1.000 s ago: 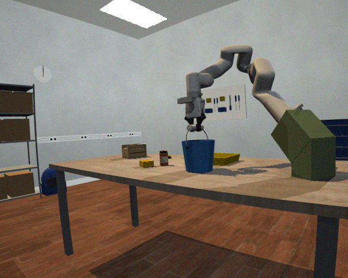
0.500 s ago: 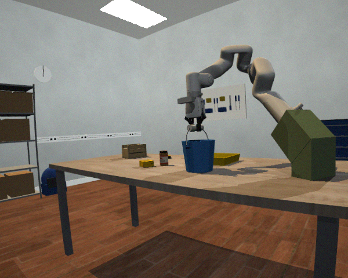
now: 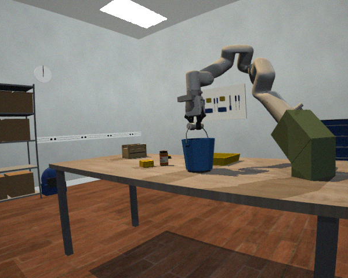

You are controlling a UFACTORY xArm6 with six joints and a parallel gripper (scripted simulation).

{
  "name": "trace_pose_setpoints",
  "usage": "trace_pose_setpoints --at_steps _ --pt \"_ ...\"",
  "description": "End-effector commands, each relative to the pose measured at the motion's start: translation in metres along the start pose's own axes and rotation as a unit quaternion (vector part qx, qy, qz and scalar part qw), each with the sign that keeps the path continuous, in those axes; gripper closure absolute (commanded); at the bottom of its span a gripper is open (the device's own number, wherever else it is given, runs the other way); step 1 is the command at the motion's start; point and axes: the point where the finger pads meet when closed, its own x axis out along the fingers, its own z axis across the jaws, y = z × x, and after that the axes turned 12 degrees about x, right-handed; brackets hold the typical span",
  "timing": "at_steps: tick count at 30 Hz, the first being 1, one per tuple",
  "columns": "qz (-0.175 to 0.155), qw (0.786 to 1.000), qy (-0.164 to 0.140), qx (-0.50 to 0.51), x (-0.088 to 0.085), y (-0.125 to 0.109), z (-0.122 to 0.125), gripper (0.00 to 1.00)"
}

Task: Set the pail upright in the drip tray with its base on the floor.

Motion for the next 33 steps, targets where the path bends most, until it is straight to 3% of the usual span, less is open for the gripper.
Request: trace_pose_setpoints --at_steps 1,33 --pt "0.001 1.000 -0.001 0.001 -0.007 0.001 0.001 1.00" --pt "0.001 1.000 0.000 0.001 -0.055 0.001 0.001 1.00"
